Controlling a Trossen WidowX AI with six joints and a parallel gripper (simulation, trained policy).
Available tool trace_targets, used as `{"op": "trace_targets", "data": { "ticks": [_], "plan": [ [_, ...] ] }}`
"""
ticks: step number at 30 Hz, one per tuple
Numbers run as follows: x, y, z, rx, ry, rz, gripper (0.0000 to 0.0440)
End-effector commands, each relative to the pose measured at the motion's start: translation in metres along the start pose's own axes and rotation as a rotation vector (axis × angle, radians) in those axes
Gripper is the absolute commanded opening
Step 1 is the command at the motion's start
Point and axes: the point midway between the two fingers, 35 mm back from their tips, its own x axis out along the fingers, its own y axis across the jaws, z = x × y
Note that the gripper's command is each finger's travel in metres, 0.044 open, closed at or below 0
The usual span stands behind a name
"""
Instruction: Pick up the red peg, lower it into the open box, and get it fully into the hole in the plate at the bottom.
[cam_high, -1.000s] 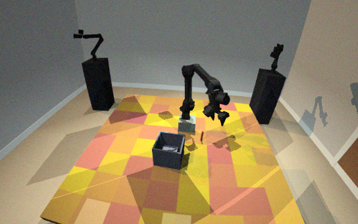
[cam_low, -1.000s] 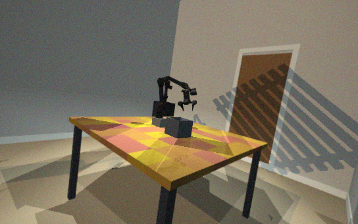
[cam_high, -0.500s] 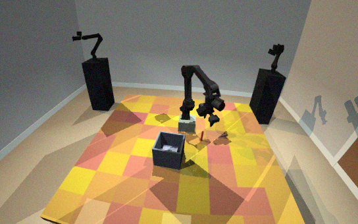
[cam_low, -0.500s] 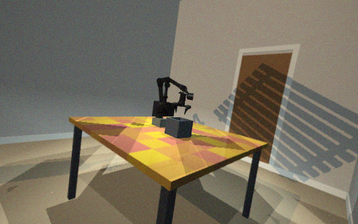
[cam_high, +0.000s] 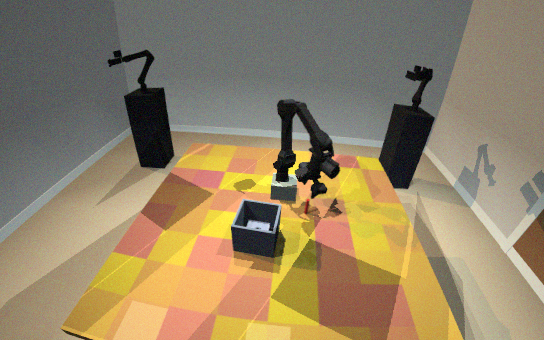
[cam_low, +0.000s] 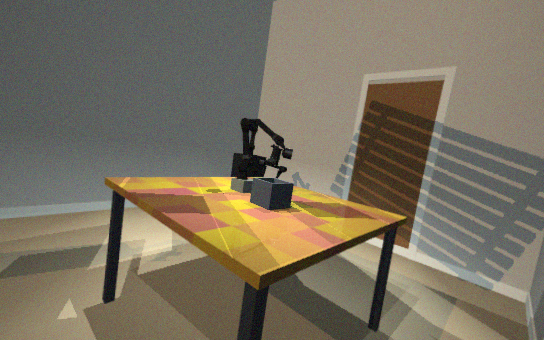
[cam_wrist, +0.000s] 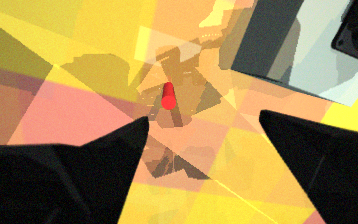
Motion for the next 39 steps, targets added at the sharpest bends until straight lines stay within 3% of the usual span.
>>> {"op": "trace_targets", "data": {
  "ticks": [1,17,19,33,39],
  "plan": [
    [0.015,0.000,0.005,0.015,-0.037,-0.003,0.0440],
    [0.062,0.012,0.014,0.066,-0.088,0.043,0.0386],
    [0.066,0.014,0.013,0.069,-0.086,0.050,0.0354],
    [0.084,0.038,0.001,0.023,-0.053,0.098,0.0002],
    [0.073,0.045,0.000,0.027,-0.038,0.133,0.0000]
  ]
}}
